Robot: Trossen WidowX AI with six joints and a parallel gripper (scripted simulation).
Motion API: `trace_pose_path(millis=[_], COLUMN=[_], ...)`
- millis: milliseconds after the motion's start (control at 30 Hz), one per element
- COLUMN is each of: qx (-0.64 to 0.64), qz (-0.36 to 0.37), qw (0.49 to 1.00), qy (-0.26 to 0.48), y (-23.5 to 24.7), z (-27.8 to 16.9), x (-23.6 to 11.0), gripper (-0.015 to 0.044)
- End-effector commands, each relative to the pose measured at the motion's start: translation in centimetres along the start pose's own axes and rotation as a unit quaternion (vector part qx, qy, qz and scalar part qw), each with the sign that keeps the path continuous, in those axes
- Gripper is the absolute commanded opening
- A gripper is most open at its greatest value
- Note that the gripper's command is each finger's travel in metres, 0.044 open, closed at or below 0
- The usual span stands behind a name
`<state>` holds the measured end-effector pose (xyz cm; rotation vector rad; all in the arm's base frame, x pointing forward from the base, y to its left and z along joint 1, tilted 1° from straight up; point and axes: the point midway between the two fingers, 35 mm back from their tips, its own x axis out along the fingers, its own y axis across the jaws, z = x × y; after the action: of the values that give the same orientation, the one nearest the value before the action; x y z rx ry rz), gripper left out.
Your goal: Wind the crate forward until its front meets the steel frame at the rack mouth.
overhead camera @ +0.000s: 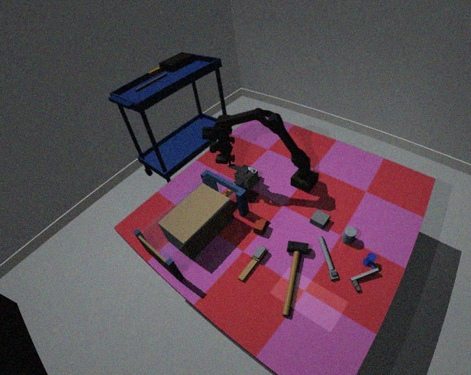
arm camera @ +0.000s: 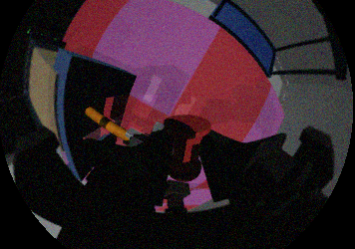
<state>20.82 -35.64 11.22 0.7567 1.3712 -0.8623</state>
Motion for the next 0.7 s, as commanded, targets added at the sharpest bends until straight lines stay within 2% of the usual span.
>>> trace_pose_path(millis=[0, 667], qx=[-0.019, -0.019], qz=[0.024, 0.024], qw=[0.999, 0.999], qy=[0.018, 0.018], y=[3.0, 4.1], z=[-0.5, -0.5], x=[0.7, 0.7], gripper=[0.0, 0.0])
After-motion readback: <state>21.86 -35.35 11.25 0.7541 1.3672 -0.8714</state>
